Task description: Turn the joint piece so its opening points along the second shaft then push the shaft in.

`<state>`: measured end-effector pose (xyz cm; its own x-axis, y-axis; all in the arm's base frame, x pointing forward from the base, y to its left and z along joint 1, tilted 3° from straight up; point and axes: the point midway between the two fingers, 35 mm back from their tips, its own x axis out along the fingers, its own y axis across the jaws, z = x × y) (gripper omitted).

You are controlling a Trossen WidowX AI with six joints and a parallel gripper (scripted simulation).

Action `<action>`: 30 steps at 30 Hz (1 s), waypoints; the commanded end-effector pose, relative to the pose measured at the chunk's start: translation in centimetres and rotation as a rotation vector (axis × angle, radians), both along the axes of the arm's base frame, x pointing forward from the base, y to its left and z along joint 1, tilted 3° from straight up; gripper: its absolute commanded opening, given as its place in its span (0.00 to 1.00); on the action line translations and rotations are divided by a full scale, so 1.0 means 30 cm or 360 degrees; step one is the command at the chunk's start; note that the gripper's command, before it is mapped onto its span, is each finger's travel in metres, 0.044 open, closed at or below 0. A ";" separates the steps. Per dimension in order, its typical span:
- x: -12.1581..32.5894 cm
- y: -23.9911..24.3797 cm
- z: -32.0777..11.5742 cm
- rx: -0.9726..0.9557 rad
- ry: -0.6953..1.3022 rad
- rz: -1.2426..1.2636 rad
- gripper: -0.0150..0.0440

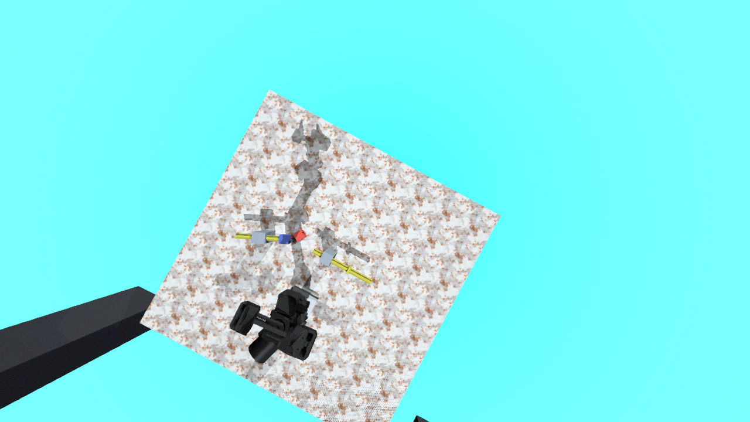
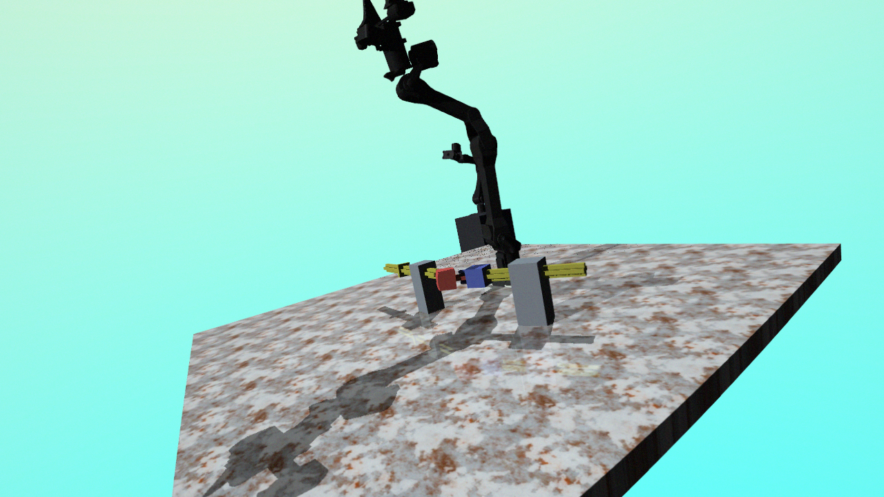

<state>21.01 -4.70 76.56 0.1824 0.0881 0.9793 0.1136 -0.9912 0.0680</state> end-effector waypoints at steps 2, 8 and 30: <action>0.000 0.000 0.000 0.0000 0.0000 0.0000 1.00; 0.202 -0.003 -0.134 -0.0100 0.0216 -0.0008 1.00; 0.746 0.146 -1.088 -0.0627 0.1158 0.0236 1.00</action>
<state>42.76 -1.30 47.70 0.6993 0.4220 0.5769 0.3423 -0.9063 0.2480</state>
